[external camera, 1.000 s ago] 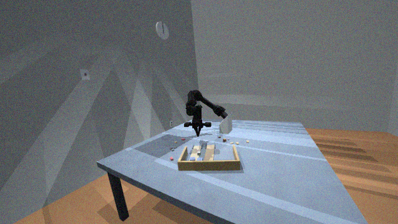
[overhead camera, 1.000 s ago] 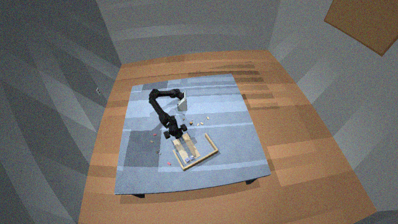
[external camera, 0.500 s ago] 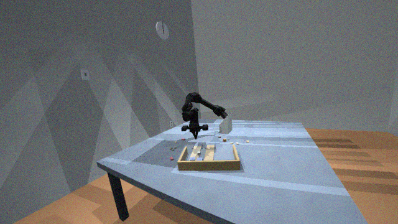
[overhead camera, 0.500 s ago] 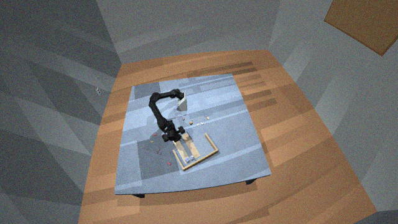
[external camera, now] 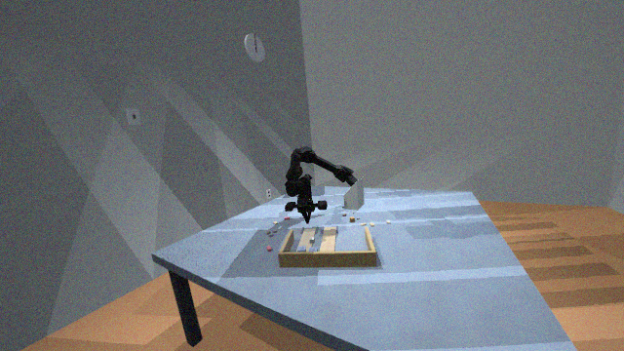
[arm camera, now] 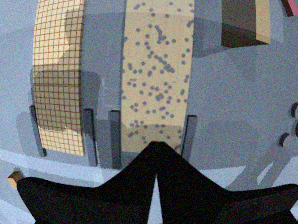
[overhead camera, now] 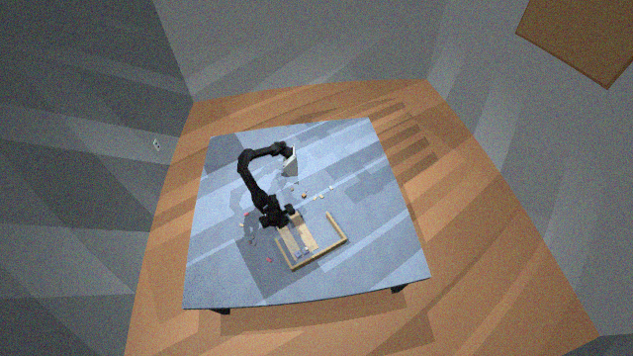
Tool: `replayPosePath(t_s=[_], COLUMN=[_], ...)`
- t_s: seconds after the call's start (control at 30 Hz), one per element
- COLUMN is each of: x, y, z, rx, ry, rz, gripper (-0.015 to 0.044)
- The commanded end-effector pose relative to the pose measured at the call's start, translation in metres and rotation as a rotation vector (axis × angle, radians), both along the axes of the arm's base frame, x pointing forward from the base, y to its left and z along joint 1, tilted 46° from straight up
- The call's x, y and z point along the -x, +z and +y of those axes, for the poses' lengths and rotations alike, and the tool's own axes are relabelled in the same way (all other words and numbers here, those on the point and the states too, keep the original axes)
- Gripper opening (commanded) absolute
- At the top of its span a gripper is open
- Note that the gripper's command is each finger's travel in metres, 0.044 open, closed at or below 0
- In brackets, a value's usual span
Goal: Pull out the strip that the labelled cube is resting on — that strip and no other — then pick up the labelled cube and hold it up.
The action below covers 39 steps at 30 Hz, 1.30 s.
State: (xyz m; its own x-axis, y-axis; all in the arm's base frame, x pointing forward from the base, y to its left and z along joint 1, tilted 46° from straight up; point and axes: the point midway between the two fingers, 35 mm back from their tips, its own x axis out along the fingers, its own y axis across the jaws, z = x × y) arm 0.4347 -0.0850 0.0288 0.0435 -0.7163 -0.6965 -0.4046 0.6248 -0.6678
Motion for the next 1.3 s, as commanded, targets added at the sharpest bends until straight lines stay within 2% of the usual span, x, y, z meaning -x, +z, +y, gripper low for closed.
replayPosePath(t_s=[0.0, 0.63, 1.27], x=[0.001, 0.002, 0.002], y=[-0.006, -0.028, -0.029], z=[-0.006, -0.027, -0.028], rx=[-0.002, 0.001, 0.001], ry=[-0.002, -0.002, -0.002], rz=[0.006, 0.006, 0.006], gripper=[0.0000, 0.0000, 0.0000])
